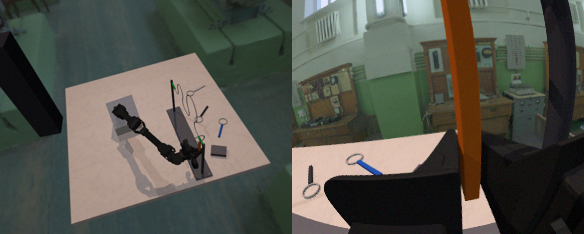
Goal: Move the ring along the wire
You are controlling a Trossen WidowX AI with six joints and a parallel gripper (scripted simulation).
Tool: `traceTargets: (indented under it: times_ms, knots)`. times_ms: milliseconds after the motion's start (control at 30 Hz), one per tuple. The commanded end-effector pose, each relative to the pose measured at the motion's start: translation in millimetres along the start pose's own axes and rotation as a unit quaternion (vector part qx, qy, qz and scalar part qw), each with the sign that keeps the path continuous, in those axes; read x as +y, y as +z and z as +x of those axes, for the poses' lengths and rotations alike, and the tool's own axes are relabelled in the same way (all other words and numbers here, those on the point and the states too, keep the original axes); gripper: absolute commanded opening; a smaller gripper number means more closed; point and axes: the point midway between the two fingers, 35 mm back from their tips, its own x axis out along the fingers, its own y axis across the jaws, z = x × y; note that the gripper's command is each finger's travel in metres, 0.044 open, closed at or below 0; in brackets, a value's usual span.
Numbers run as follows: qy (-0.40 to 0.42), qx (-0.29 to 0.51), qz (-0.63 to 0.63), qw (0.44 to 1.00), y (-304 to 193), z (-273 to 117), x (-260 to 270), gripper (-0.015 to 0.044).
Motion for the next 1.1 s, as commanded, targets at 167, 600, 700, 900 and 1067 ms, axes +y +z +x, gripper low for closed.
traceTargets:
  times_ms: [167,600,700,900,1067]
  knots:
    - [-0.002,0.012,0.000,1.000,0,-2,1,-0.0150]
    - [-0.001,0.126,0.002,0.992,5,-30,13,-0.0150]
    - [-0.001,0.151,0.002,0.988,7,-36,17,-0.0150]
    - [0.000,0.202,0.006,0.979,12,-48,23,-0.0150]
    - [0.003,0.244,0.012,0.970,17,-58,29,-0.0150]
